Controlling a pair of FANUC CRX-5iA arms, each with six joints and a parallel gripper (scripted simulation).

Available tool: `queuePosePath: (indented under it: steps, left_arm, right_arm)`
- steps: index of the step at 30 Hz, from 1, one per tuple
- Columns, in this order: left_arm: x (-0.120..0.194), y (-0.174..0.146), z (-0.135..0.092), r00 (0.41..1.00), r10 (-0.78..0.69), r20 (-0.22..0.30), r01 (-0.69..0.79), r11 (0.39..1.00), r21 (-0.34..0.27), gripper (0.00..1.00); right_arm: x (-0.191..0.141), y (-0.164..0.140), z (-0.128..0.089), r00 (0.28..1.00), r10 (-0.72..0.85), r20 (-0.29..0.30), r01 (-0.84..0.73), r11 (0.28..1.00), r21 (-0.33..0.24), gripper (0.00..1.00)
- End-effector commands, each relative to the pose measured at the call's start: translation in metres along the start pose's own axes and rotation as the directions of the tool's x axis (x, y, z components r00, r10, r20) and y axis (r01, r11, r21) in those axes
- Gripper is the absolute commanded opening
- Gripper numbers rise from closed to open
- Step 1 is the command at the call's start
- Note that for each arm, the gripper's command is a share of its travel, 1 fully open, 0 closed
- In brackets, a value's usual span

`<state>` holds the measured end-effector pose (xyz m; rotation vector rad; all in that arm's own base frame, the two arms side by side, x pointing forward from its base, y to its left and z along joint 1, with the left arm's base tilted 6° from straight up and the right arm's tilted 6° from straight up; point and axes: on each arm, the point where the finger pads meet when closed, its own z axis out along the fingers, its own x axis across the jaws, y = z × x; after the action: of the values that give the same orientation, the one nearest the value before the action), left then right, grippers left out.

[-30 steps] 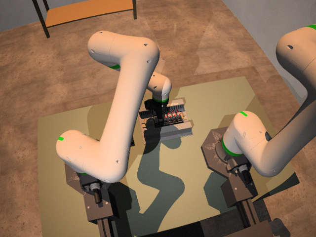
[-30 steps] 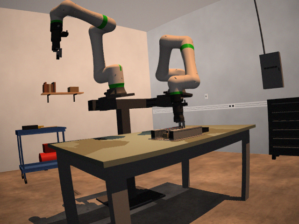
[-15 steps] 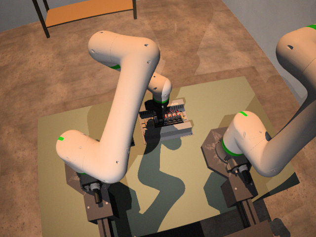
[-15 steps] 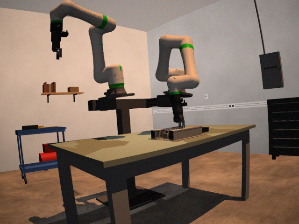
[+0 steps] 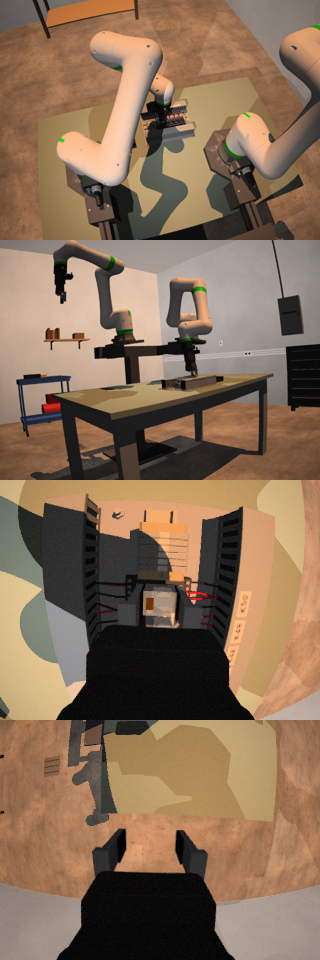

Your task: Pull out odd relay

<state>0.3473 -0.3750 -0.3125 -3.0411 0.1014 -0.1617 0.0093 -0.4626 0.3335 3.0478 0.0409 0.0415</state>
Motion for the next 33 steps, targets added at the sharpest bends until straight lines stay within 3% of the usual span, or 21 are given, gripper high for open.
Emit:
queuePosePath:
  steps: [1, 13, 33]
  left_arm:
    - [0.0005, 0.0006, -0.0008, 1.000, 0.000, -0.009, 0.000, 1.000, -0.001, 0.00]
    - [0.0001, 0.0007, -0.0009, 1.000, 0.000, -0.023, 0.000, 1.000, -0.001, 0.00]
    - [0.0010, 0.0007, -0.0010, 1.000, 0.000, 0.009, 0.000, 1.000, -0.001, 0.00]
  right_arm:
    - [-0.0002, 0.0002, -0.0009, 1.000, 0.000, 0.000, 0.000, 1.000, -0.002, 1.00]
    - [-0.0002, 0.0002, -0.0009, 1.000, 0.000, 0.000, 0.000, 1.000, -0.002, 1.00]
    - [-0.0002, 0.0002, -0.0009, 1.000, 0.000, 0.000, 0.000, 1.000, -0.002, 1.00]
